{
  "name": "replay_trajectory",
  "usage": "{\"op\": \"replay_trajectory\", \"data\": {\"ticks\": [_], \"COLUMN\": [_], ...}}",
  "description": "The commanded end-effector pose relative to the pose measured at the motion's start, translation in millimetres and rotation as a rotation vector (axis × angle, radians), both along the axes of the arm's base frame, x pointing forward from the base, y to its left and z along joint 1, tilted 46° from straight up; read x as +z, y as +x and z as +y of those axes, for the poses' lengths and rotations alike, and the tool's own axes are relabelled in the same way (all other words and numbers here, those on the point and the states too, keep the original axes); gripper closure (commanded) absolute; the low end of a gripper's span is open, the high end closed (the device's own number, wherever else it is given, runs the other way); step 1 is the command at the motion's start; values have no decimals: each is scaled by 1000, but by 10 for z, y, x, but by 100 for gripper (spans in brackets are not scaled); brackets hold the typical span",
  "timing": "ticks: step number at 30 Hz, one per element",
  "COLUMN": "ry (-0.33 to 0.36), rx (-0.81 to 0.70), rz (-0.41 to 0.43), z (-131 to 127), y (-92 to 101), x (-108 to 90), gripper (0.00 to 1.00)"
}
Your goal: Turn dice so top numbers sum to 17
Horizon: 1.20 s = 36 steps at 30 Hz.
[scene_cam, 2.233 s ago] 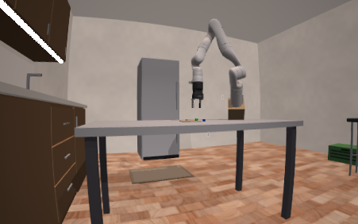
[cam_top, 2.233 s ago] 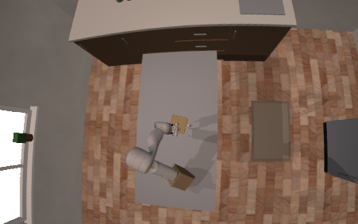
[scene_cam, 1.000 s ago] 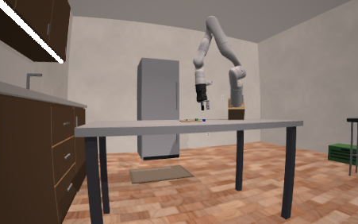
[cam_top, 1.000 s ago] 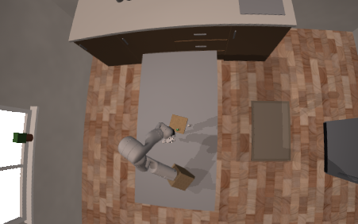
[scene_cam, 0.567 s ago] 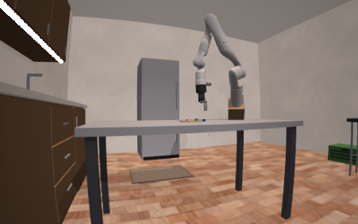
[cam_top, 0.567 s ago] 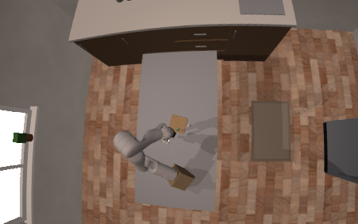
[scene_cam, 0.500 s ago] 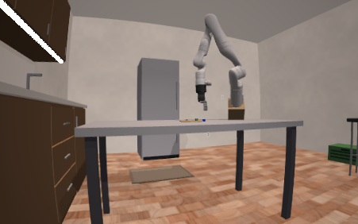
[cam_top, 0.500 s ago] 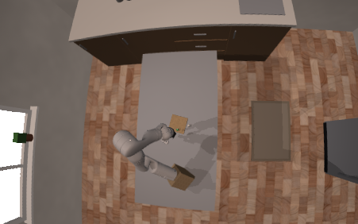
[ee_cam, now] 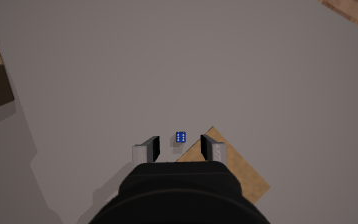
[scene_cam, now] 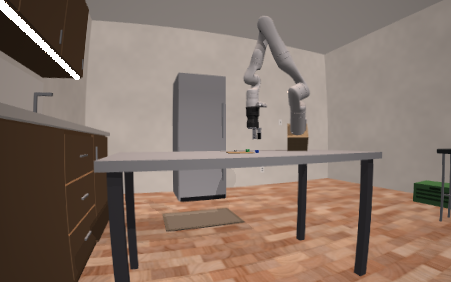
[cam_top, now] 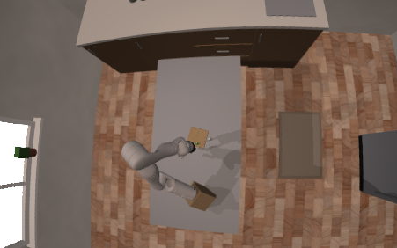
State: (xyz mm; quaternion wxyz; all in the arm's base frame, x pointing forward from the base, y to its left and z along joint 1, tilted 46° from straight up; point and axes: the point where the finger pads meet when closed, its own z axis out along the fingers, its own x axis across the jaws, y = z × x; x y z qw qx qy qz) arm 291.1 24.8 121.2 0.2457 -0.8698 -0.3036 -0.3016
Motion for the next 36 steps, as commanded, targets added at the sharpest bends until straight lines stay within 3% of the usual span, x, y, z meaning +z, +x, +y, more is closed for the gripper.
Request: {"op": "replay_trajectory", "data": {"ticks": [1, 10, 11, 36], "ry": [1, 7, 7, 7], "rx": [-15, -31, -31, -31], "rz": [13, 24, 24, 24], "z": [-7, -11, -11, -11], "y": [5, 12, 12, 12], "x": [-1, -1, -1, -1], "gripper": [0, 0, 36, 36]}}
